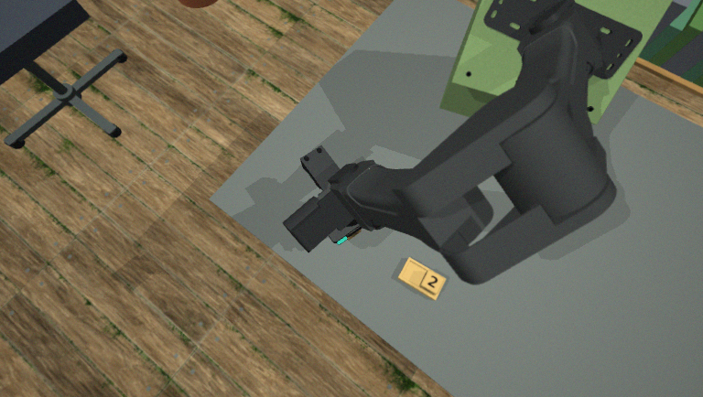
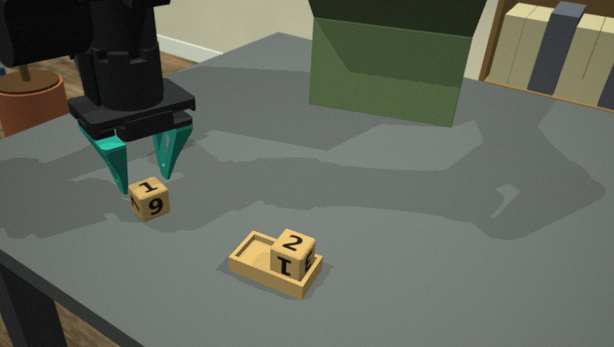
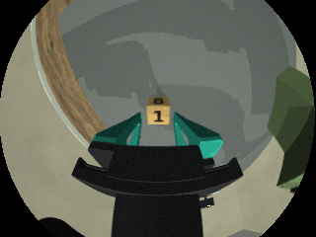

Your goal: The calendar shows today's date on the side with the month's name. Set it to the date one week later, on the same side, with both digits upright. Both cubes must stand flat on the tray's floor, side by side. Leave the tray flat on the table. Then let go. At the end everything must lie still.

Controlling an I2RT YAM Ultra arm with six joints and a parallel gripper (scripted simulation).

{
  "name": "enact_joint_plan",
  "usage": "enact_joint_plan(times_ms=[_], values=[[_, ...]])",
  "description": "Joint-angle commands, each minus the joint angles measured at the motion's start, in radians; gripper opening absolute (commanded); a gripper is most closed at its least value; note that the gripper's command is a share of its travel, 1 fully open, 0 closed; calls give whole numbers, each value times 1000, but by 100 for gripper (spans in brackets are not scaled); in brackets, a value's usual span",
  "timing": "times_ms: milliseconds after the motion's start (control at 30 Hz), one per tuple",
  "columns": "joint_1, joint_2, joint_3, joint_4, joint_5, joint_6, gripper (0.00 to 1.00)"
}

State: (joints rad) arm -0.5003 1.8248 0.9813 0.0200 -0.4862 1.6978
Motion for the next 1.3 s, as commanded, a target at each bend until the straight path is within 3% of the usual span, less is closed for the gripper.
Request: enact_joint_plan(times_ms=[0, 433, 1267], values=[[1, 9, 5, 10, 9, 5, 47], [26, 76, 34, 57, 26, 25, 47], [27, 80, 36, 60, 27, 26, 47]])
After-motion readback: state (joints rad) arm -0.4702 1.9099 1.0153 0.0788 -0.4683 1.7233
